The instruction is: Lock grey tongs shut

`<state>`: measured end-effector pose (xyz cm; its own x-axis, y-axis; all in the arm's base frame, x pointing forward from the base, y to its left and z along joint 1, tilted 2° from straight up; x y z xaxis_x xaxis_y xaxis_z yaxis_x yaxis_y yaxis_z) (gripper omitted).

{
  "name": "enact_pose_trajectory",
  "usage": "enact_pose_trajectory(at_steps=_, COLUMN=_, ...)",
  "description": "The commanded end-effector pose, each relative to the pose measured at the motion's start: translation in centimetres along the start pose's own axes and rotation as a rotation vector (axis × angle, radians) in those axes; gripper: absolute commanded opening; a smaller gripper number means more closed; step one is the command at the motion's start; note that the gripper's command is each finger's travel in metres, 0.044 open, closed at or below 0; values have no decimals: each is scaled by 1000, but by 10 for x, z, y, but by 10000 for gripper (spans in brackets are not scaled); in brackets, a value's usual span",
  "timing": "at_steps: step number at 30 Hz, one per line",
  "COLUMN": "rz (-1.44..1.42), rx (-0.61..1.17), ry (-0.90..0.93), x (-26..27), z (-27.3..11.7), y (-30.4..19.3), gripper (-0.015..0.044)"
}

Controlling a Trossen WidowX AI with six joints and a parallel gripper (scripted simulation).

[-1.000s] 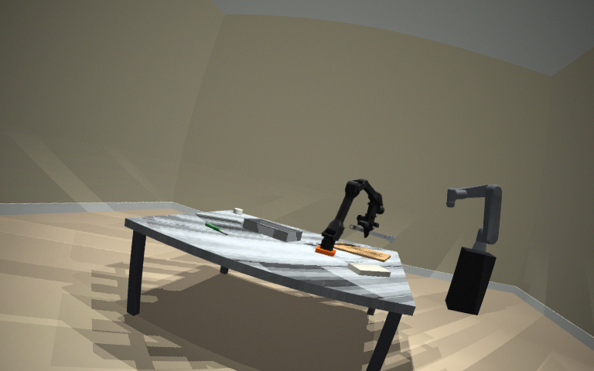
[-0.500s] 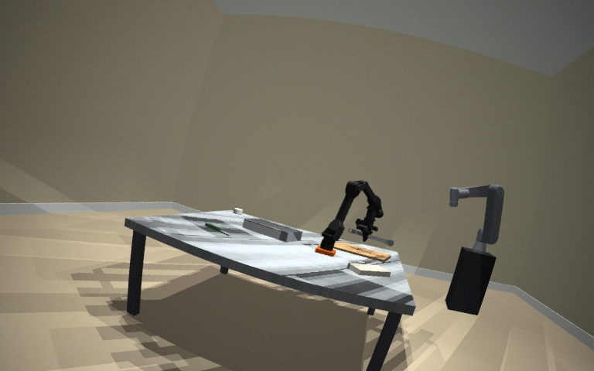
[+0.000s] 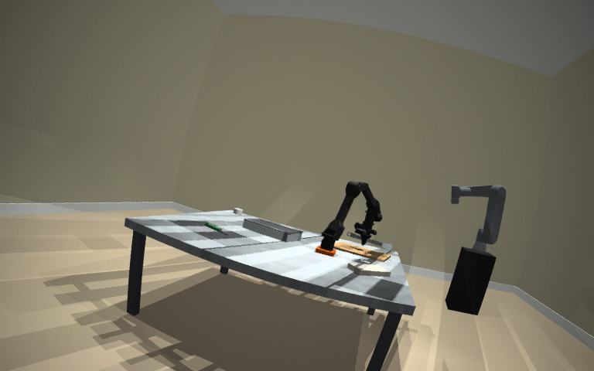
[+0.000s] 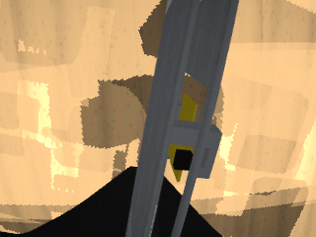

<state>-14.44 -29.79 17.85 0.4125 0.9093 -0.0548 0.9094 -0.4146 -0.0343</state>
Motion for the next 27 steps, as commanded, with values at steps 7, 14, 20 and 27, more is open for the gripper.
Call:
enact_pose_trajectory(at_steps=7, rz=0, rx=0, ry=2, x=1, z=3, y=0, gripper=-71)
enact_pose_trajectory(at_steps=14, rz=0, rx=0, ry=2, x=1, z=3, y=0, gripper=113)
enact_pose_trajectory(at_steps=20, rz=0, rx=0, ry=2, x=1, z=3, y=0, gripper=270)
enact_pose_trajectory(at_steps=27, rz=0, rx=0, ry=2, x=1, z=3, y=0, gripper=440)
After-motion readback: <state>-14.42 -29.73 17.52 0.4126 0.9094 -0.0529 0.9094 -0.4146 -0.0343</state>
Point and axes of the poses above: the point midway between the two fingers, 35 mm back from their tips, its own z axis out along the fingers, its own x axis across the jaws, y = z × x, the point moved 10 cm from there along -z, back along the fingers, and after that the axes turned 4 degrees about z, right-handed, at the moved point
